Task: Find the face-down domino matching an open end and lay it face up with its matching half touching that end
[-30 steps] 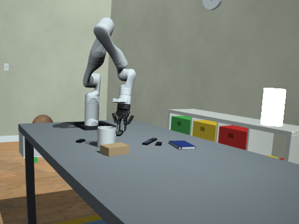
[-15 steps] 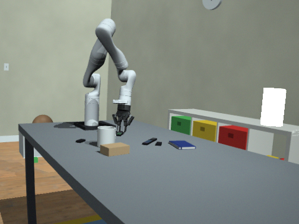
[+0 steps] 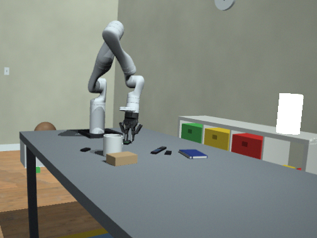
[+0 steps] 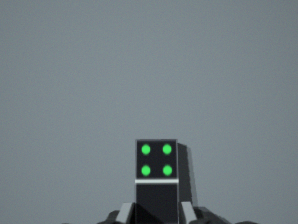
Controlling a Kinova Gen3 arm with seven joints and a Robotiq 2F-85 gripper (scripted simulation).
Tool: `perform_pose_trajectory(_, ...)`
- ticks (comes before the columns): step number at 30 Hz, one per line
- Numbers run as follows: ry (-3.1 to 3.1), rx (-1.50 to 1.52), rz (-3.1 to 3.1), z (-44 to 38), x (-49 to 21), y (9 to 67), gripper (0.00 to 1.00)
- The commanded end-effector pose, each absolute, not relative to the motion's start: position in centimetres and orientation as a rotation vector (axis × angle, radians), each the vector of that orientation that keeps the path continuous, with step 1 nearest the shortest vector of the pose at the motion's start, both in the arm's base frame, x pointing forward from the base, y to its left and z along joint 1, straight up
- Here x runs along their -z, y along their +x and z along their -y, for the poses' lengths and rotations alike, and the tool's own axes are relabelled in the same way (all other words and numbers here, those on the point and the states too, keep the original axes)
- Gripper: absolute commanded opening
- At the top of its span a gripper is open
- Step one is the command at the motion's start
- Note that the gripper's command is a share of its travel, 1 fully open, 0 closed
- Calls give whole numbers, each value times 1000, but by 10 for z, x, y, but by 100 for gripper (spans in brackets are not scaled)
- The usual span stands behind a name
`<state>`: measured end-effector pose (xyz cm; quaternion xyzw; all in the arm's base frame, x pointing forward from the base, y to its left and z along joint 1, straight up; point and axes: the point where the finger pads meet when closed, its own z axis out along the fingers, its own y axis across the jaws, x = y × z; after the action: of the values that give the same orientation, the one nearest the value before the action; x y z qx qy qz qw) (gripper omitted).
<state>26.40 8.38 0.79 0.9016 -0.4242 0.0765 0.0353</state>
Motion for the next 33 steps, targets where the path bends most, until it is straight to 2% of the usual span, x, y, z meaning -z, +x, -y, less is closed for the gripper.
perform_pose_trajectory(1,2771,-240,1298,-84,-6,264,33)
perform_pose_trajectory(33,2769,-240,1303,-84,-1,263,33)
